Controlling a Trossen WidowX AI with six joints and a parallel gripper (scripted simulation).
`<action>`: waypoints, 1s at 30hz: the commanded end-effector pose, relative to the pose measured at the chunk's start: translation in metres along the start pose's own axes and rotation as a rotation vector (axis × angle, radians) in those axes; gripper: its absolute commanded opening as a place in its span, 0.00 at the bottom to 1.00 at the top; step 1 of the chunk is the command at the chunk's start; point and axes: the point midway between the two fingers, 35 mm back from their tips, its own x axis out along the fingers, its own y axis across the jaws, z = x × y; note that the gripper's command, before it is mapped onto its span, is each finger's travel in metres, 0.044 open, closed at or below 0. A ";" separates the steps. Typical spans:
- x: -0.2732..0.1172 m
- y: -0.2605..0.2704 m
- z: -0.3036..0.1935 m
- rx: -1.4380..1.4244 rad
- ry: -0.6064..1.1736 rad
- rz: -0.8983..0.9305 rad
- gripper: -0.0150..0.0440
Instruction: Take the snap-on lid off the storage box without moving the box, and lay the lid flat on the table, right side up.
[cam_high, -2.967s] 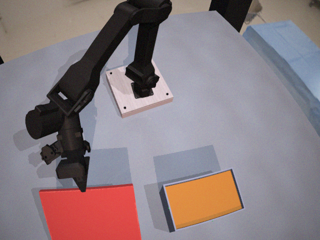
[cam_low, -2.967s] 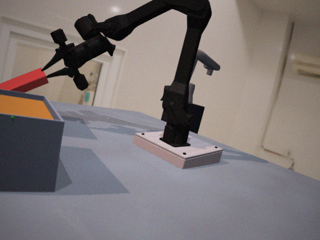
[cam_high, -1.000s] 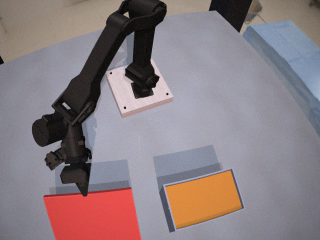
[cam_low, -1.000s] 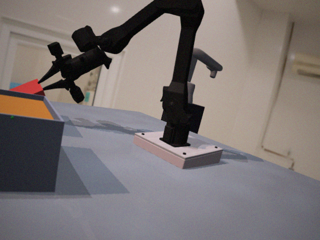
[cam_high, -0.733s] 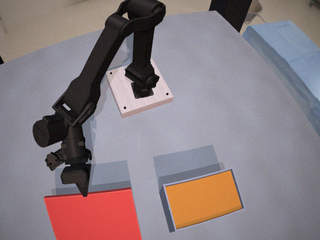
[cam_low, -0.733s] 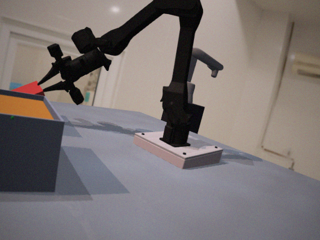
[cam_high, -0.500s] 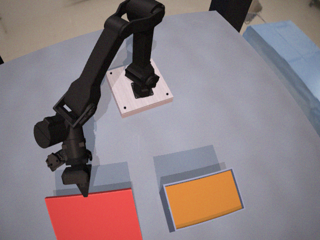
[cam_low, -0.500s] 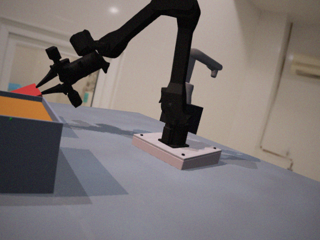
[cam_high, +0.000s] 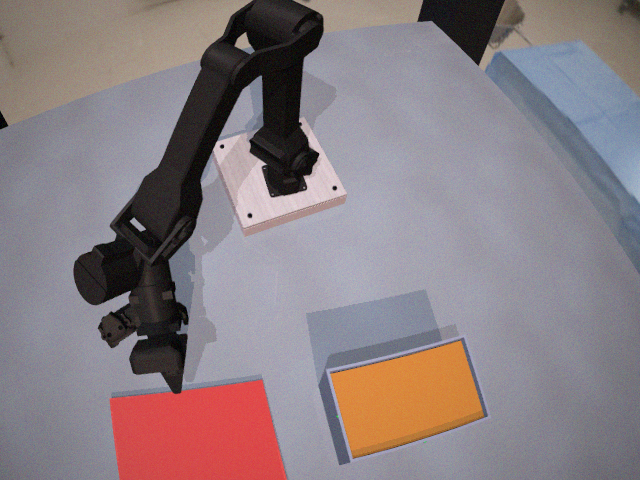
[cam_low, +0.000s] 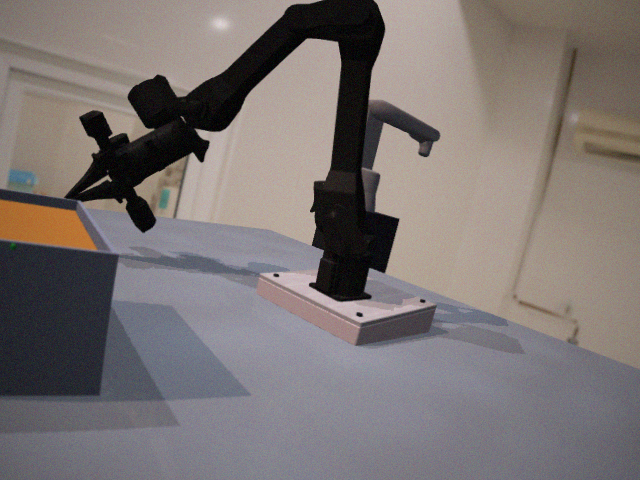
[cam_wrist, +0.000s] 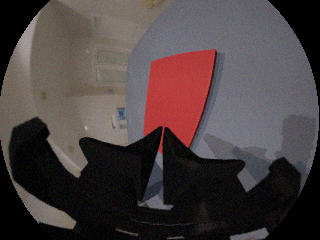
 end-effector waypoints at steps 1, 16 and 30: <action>0.005 -0.008 -0.001 0.009 0.004 -0.013 0.25; 0.002 -0.004 -0.001 0.009 0.004 -0.013 0.76; -0.019 -0.022 -0.002 0.009 0.004 -0.015 1.00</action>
